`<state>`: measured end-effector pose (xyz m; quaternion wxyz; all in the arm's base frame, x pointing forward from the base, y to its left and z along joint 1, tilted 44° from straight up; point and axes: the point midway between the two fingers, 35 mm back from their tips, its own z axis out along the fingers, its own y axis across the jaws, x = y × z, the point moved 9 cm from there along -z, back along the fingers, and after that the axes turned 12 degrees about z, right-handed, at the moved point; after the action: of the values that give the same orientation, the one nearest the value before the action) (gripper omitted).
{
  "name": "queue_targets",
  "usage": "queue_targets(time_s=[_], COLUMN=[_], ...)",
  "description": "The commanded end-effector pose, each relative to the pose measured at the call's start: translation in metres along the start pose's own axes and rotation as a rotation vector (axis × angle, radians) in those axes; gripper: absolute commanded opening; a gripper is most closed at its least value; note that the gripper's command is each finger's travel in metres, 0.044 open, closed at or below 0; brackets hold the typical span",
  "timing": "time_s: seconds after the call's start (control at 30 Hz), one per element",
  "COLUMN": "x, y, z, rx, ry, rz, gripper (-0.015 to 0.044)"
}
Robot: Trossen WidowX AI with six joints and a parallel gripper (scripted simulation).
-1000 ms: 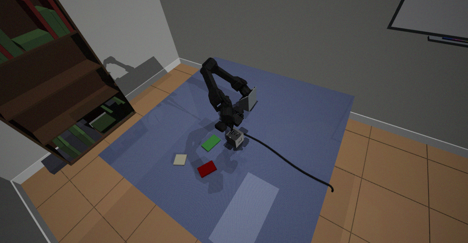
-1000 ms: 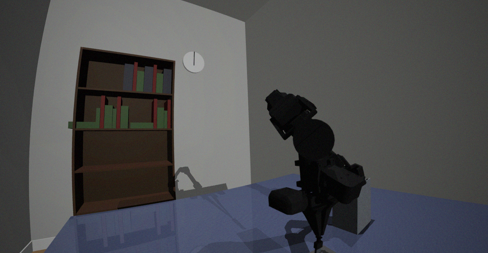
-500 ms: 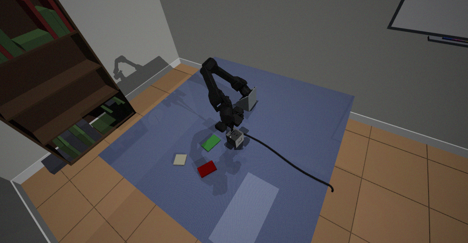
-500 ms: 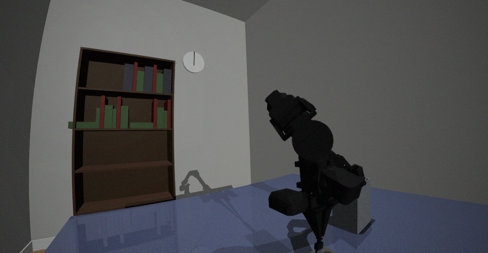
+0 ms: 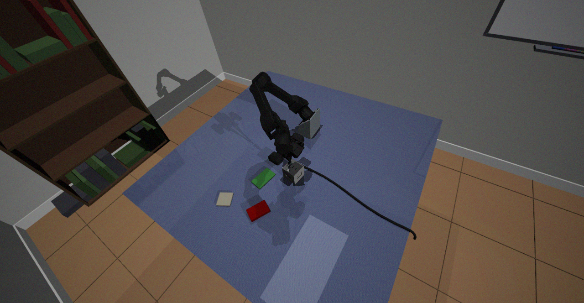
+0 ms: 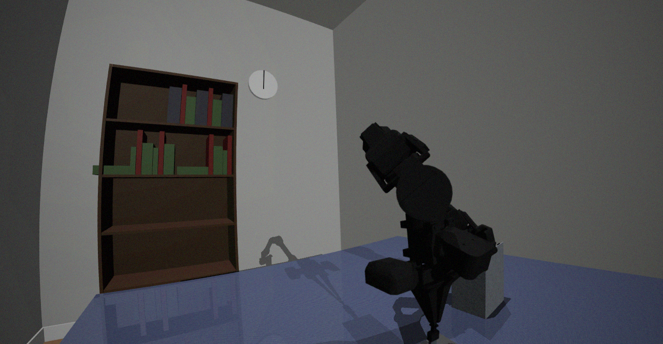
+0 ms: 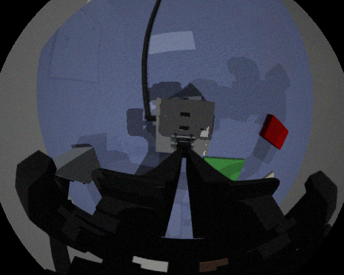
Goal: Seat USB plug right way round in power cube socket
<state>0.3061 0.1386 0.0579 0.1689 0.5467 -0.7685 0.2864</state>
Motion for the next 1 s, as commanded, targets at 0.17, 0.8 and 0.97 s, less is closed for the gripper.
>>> queue_targets(time_s=[0.17,0.8,0.97], x=[0.0002,0.0004,0.0005], y=[0.0000,0.0000,0.0000], z=[0.0007,0.0030,0.0036], rx=[-0.002,-0.002,-0.002], ry=[-0.005,-0.004,-0.004], rz=[-0.004,-0.004,-0.004], gripper=[0.0000,0.0000,0.0000])
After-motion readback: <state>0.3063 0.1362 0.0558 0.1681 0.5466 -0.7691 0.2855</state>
